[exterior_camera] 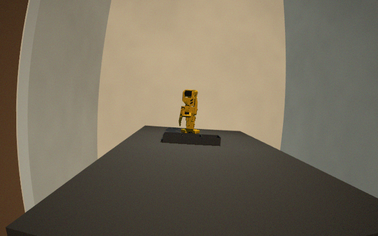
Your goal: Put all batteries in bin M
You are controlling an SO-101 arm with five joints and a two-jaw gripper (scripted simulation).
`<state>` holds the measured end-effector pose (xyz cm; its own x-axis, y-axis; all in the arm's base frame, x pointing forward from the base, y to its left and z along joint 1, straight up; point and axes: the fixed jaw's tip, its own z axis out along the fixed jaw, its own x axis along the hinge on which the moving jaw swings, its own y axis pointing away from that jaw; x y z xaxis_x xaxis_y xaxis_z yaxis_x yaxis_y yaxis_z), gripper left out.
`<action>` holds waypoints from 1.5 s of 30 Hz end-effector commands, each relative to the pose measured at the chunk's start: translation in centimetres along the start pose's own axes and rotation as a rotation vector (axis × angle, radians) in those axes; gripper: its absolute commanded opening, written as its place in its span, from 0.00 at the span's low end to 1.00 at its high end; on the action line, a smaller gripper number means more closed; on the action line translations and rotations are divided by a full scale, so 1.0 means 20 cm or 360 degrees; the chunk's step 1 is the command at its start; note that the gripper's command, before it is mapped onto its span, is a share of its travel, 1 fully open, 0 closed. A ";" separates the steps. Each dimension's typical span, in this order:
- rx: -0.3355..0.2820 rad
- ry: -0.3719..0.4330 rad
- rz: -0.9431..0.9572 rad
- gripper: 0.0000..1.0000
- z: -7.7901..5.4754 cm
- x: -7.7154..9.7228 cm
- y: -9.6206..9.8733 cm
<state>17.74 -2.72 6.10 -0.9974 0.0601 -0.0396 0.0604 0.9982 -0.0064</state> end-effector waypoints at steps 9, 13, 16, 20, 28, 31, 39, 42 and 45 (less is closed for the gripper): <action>-0.0002 0.0012 0.0000 0.21 -0.01 0.02 -0.02; -0.0002 0.0012 0.0000 0.21 -0.01 0.02 -0.02; -0.0002 0.0012 0.0000 0.21 -0.01 0.02 -0.02; -0.0002 0.0012 0.0000 0.21 -0.01 0.02 -0.02; -0.0002 0.0012 0.0000 0.21 -0.01 0.02 -0.02; -0.0002 0.0012 0.0000 0.21 0.00 0.02 -0.02; -0.0002 0.0012 0.0000 0.21 0.04 0.01 -0.02; -0.0002 0.0012 0.0000 0.21 0.07 0.01 -0.02; -0.0002 0.0012 0.0000 0.21 0.10 0.01 -0.02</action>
<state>17.23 -2.89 4.30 -0.9982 0.0601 -0.0014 0.0601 0.9982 -0.0013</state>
